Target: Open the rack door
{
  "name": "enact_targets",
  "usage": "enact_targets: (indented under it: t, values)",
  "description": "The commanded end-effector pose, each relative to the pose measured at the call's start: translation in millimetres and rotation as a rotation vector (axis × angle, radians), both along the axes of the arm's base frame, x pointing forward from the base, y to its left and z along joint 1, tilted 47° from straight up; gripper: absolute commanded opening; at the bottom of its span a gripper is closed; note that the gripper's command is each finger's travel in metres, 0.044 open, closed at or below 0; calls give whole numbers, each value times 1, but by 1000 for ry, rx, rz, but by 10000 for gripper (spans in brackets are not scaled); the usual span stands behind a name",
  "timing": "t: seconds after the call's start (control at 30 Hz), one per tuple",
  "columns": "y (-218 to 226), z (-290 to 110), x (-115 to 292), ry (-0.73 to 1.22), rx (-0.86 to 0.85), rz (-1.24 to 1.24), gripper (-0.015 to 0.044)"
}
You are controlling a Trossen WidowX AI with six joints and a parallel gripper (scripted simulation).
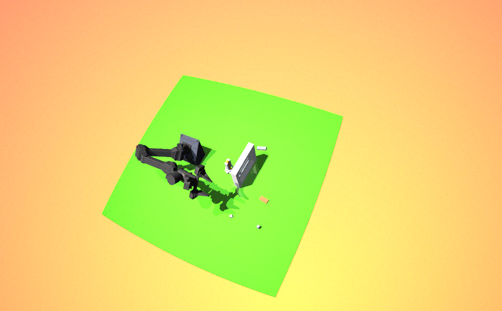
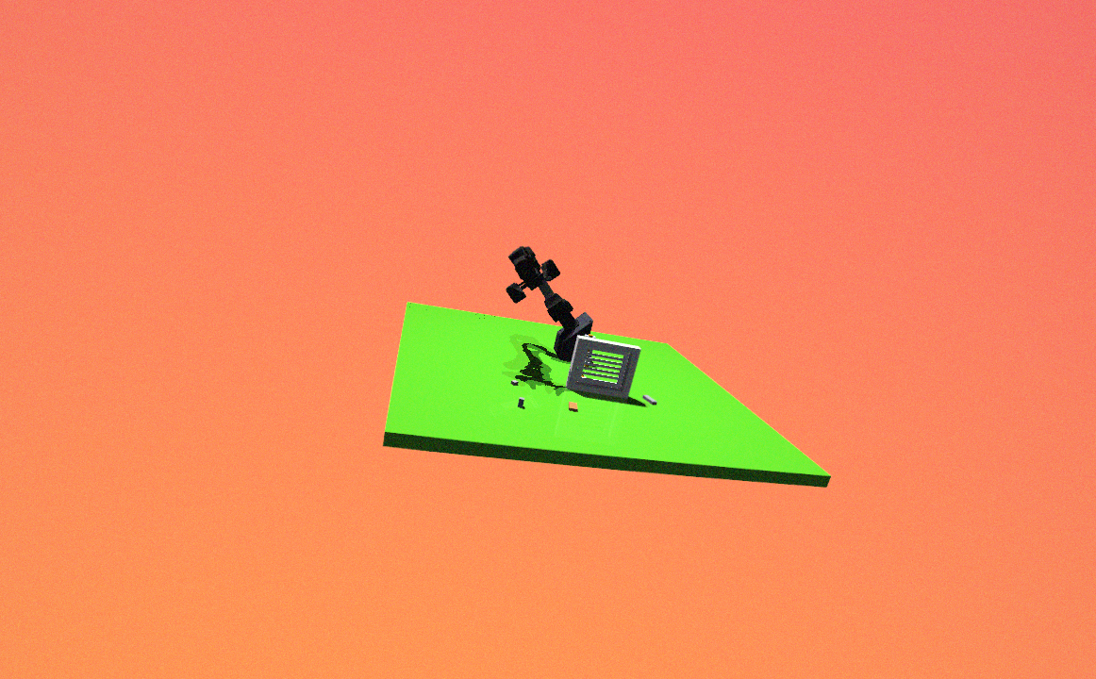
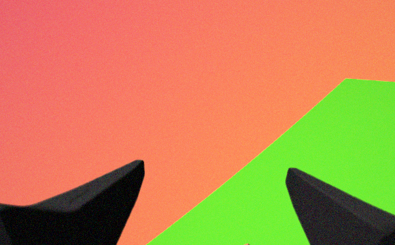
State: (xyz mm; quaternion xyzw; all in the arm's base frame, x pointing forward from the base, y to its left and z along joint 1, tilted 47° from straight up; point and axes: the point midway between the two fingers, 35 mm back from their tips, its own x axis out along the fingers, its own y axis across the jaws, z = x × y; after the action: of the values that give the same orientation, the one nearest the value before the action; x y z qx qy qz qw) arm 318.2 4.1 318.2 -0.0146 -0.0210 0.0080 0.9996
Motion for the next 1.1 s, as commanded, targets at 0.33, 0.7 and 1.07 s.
enact_targets:
  t: [0.33, 0.7, 1.07]
  values:
    - [13, -40, 25, 235, 49, -8, 296]
    - [33, -98, 41, 554, 91, -54, 296]
    - [52, -150, 40, 847, 66, -140, 296]
